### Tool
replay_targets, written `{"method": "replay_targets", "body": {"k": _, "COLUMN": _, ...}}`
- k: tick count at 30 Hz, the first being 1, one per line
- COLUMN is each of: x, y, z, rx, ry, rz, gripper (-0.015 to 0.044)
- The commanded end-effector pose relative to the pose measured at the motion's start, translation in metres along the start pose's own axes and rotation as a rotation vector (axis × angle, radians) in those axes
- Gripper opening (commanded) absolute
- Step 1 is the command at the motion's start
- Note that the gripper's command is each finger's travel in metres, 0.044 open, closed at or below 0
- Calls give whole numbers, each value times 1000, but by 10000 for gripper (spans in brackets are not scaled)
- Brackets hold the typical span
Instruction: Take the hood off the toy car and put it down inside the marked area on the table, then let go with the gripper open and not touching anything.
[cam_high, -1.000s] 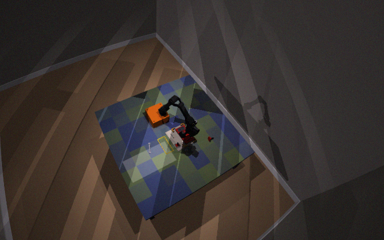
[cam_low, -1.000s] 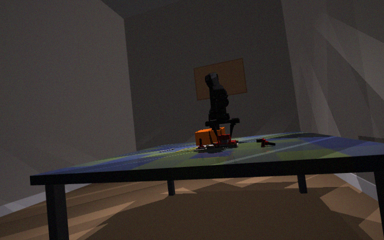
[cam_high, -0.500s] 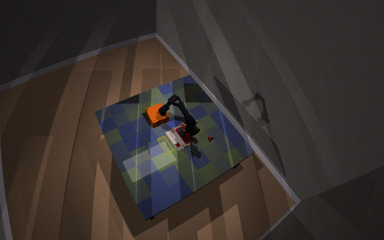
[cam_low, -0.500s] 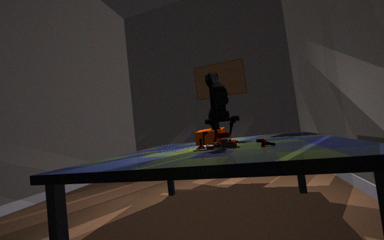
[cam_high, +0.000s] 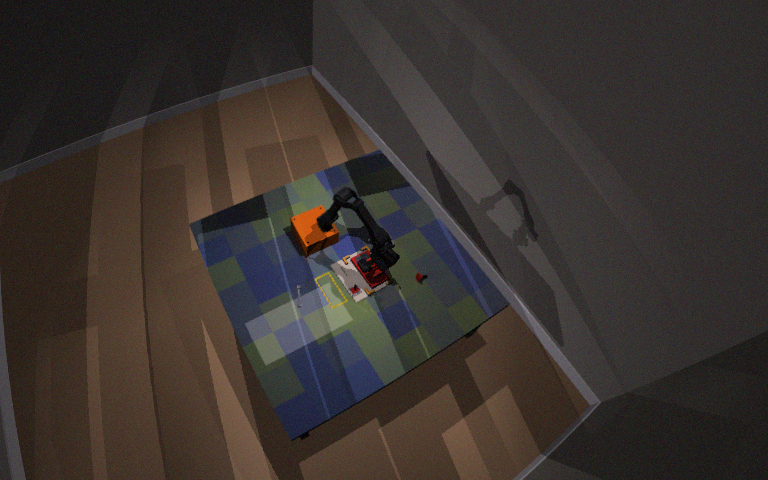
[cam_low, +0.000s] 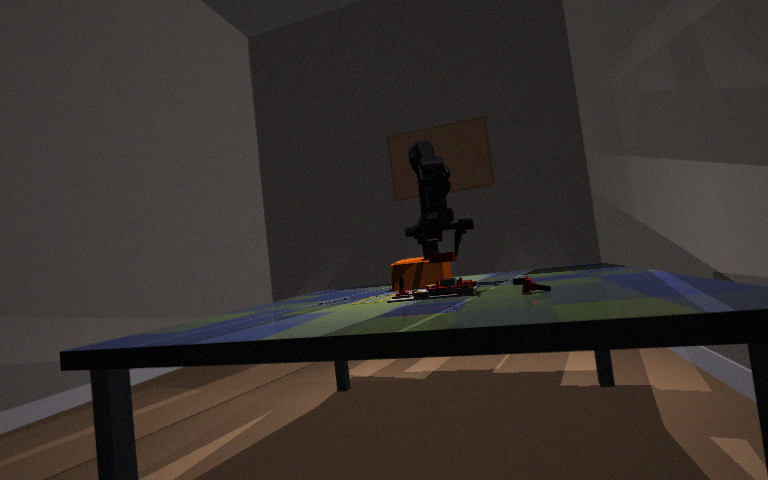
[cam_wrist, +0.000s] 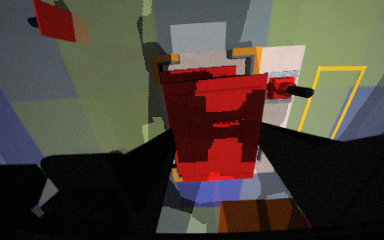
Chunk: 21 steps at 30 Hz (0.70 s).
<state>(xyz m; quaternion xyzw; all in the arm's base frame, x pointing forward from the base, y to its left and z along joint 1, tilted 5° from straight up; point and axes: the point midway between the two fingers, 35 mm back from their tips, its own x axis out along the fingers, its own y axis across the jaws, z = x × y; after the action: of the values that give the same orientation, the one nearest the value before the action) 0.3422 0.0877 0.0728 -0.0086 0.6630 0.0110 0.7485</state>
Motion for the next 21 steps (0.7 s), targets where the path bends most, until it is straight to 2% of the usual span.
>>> {"method": "replay_targets", "body": {"k": 1, "x": 1, "y": -19, "z": -2, "rx": -6, "ry": 11, "rz": -10, "gripper": 0}}
{"method": "replay_targets", "body": {"k": 21, "x": -1, "y": -119, "z": -8, "rx": 1, "ry": 14, "rz": -12, "gripper": 0}}
